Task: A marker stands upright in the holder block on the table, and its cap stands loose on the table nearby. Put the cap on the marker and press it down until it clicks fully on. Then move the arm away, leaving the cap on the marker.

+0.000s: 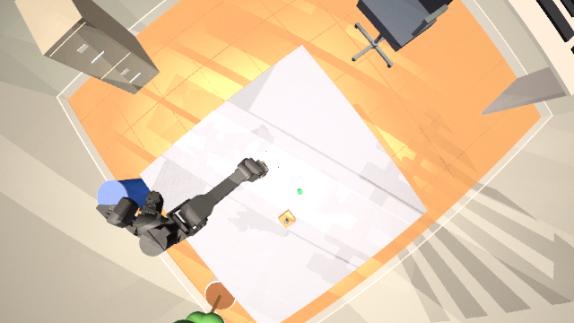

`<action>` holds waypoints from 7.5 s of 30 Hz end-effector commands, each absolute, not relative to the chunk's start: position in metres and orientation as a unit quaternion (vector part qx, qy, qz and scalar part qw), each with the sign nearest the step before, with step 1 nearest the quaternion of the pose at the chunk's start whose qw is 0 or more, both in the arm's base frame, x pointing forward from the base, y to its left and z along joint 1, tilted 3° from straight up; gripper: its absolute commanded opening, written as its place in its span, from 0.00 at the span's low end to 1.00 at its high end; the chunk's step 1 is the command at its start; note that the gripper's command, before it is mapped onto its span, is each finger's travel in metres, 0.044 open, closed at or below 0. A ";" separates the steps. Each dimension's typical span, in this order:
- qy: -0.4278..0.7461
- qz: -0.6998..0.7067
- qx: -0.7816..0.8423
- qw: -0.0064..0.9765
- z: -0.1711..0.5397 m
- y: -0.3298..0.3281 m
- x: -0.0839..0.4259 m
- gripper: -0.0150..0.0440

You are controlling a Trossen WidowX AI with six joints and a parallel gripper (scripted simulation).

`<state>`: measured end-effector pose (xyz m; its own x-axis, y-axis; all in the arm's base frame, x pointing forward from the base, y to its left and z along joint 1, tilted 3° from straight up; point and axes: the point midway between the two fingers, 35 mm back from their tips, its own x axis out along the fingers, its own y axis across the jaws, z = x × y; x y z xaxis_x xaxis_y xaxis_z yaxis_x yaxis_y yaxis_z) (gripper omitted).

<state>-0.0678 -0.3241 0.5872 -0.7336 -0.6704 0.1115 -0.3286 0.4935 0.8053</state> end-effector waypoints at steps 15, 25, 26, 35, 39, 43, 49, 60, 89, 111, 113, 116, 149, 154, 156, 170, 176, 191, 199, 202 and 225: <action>-0.543 -0.531 0.526 0.382 0.483 -0.362 0.128 0.66; -0.264 -0.544 0.615 0.506 0.393 -0.296 0.263 0.66; -0.235 -0.542 0.619 0.518 0.384 -0.285 0.274 0.66; 0.040 -0.502 0.619 0.603 0.300 -0.169 0.341 0.66; 0.163 -0.474 0.597 0.627 0.264 -0.109 0.350 0.66; 0.286 -0.440 0.561 0.641 0.229 -0.047 0.344 0.66; 0.458 -0.383 0.482 0.641 0.182 0.039 0.308 0.66; 0.617 -0.324 0.370 0.614 0.144 0.109 0.237 0.66; 0.618 -0.324 0.370 0.613 0.080 0.115 0.233 0.66; 0.618 -0.324 0.370 0.613 0.045 0.117 0.232 0.66; 0.618 -0.324 0.370 0.613 0.042 0.117 0.232 0.66; 0.618 -0.324 0.370 0.613 0.041 0.117 0.232 0.66; 0.618 -0.320 0.367 0.617 0.083 0.114 0.234 0.25; 0.618 -0.323 0.369 0.615 0.096 0.113 0.232 0.25; 0.618 -0.324 0.370 0.614 0.100 0.113 0.232 0.25; 0.616 -0.325 0.369 0.615 0.113 0.093 0.255 0.25; 0.616 -0.325 0.369 0.616 0.119 0.079 0.269 0.25; 0.613 -0.326 0.369 0.617 0.134 0.037 0.299 0.25; 0.610 -0.328 0.370 0.618 0.141 0.011 0.311 0.25; 0.611 -0.328 0.370 0.619 0.143 0.001 0.316 0.25; 0.612 -0.327 0.367 0.619 0.145 -0.036 0.328 0.25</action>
<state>0.3279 -0.0363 0.1488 0.0398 0.0401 -0.9984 0.8567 0.5128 0.0547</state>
